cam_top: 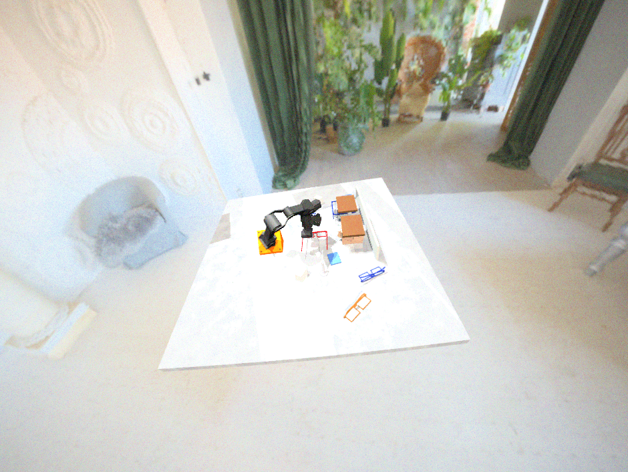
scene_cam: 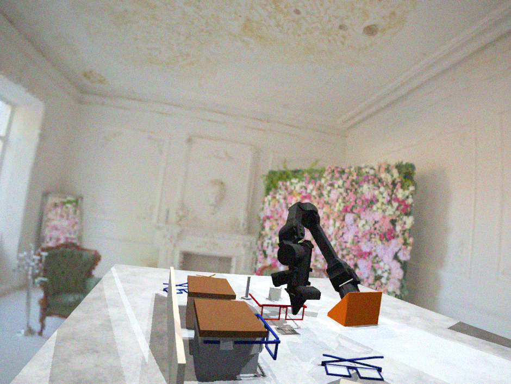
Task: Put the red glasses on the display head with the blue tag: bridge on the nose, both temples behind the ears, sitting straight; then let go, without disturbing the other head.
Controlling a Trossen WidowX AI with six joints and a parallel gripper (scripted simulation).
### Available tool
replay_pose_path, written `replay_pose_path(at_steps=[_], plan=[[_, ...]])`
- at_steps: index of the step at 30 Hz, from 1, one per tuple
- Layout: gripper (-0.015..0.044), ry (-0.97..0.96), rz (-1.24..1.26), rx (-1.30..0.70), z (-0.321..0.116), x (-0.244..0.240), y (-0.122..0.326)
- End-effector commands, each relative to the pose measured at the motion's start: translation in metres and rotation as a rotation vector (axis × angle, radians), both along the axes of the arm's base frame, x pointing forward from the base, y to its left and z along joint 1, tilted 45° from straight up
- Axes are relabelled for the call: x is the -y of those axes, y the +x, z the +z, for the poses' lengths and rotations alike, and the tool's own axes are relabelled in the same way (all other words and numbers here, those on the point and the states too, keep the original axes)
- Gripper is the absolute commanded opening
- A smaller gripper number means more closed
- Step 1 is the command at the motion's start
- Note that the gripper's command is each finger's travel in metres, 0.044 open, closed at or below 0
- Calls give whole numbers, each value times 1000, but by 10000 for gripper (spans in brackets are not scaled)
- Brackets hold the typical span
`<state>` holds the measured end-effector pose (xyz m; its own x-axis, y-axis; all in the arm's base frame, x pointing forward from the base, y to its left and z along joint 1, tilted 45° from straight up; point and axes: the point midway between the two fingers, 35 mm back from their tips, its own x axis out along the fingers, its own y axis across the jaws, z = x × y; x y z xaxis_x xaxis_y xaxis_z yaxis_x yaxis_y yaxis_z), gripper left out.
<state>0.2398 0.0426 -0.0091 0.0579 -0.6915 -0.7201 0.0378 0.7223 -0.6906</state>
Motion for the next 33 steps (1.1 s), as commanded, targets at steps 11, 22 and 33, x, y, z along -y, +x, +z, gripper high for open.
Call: replay_pose_path(at_steps=[11,22,33], plan=[[0,-9,1,-4,-8,11,-2],[108,-3,-1,0,-9,11,-1],[108,-5,-1,-1,-6,11,-2]])
